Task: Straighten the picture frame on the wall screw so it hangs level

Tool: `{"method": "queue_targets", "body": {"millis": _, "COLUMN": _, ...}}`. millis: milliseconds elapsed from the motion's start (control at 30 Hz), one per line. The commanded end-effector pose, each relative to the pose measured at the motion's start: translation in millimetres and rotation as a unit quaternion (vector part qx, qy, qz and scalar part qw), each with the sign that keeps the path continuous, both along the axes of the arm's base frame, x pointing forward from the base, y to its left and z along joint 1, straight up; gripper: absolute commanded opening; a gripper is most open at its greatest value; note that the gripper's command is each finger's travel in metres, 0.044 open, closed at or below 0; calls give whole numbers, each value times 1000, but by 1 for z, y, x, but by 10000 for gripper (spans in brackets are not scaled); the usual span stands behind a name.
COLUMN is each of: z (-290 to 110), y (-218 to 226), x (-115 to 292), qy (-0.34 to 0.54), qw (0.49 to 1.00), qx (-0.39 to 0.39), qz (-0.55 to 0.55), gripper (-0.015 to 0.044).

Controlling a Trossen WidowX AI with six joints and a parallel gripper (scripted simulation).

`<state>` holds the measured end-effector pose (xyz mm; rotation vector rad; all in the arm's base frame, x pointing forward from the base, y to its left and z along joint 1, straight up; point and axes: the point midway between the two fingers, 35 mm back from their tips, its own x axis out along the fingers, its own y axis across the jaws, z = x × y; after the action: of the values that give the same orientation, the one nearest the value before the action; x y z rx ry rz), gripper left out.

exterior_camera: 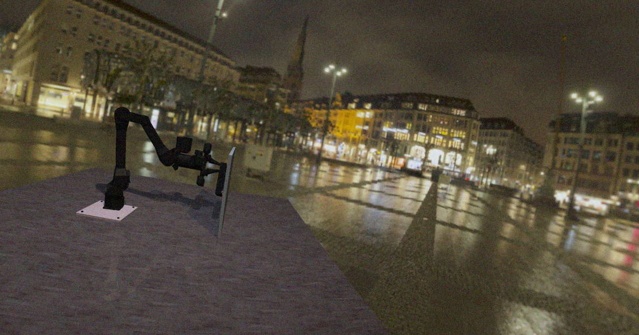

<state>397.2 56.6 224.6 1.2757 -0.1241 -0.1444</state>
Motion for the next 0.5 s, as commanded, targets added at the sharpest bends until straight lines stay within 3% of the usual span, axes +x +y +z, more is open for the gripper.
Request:
{"method": "queue_targets", "body": {"millis": 0, "z": 3, "y": 0, "x": 0, "qy": -7, "qw": 1000, "qx": 4, "qz": 1, "gripper": 0}}
{"method": "queue_targets", "body": {"millis": 467, "z": 4, "y": -3, "x": -1, "qy": -7, "qw": 1000, "qx": 4, "qz": 1, "gripper": 0}}
